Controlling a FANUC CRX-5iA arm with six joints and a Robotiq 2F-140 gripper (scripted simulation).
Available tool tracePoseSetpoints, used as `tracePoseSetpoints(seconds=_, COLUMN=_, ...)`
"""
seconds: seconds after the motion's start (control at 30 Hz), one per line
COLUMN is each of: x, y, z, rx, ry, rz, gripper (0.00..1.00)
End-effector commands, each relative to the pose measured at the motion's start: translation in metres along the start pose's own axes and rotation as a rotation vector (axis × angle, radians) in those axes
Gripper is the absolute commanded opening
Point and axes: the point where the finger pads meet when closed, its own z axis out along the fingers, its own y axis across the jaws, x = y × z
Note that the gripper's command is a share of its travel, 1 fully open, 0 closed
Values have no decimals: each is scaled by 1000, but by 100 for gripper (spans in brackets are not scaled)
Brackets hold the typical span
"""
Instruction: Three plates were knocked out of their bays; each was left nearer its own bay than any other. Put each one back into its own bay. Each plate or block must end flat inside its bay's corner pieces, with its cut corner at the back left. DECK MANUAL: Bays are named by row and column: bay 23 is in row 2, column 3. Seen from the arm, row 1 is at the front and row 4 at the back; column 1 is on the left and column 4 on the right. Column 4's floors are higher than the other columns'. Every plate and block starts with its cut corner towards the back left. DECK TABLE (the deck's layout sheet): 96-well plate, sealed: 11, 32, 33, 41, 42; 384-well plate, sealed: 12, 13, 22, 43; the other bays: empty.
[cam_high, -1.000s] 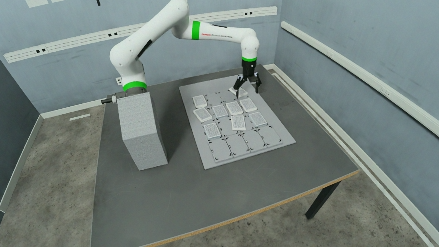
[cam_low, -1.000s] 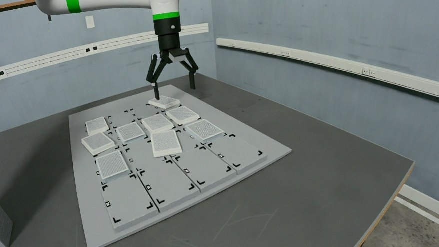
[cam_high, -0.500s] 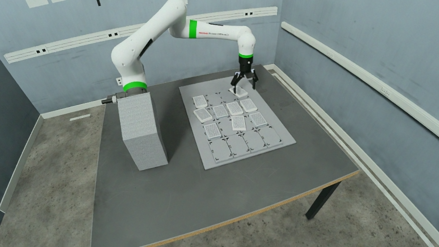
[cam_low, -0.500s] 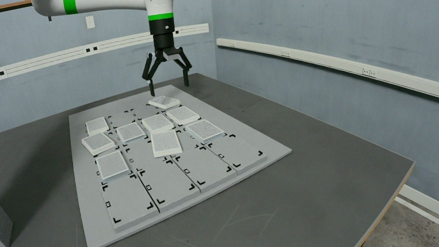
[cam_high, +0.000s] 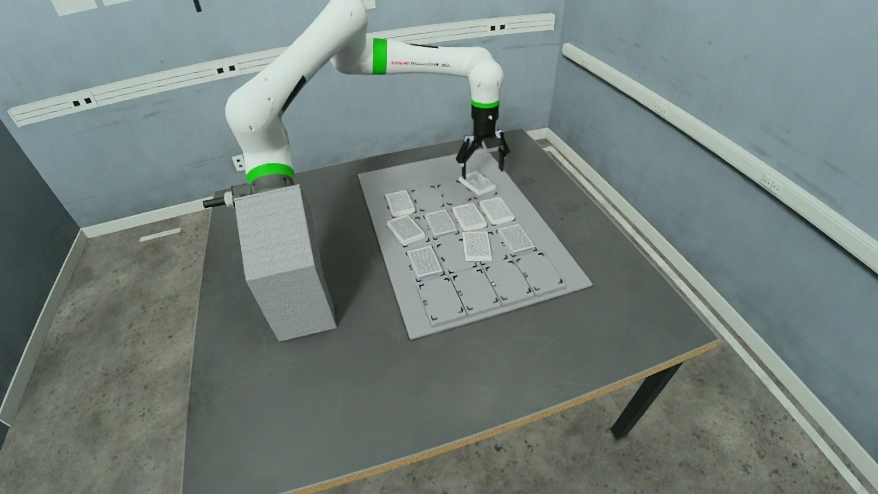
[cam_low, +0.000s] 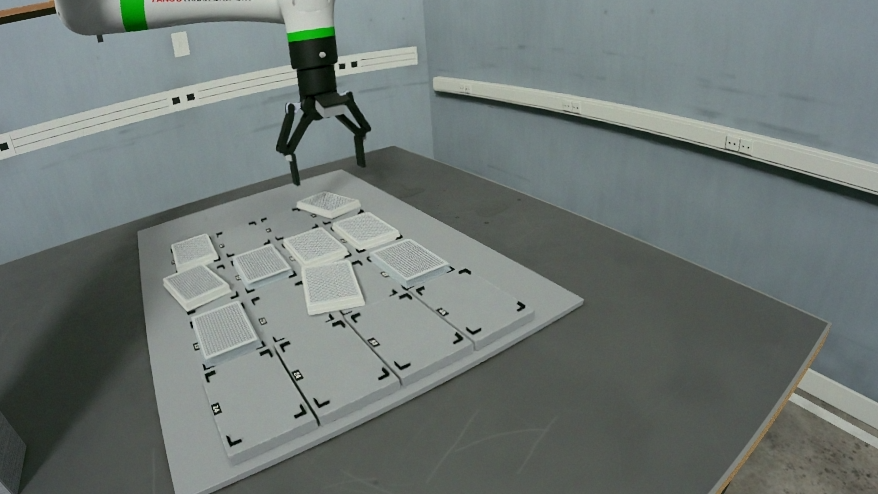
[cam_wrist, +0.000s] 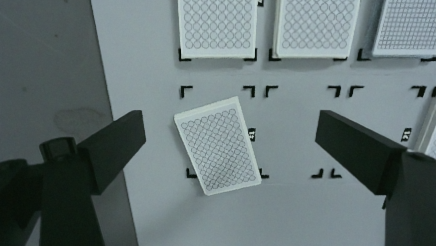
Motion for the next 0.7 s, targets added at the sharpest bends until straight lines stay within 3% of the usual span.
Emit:
tracePoseSetpoints(seconds=0.0, x=-10, y=-1, z=-1, rx=1, ry=1, rz=0, gripper=100)
tracePoseSetpoints(seconds=0.1, x=-22, y=-1, z=-1, rx=1, ry=1, rz=0, gripper=100)
tracePoseSetpoints(seconds=0.67, x=-21, y=-1, z=-1, rx=1, ry=1, rz=1, gripper=100)
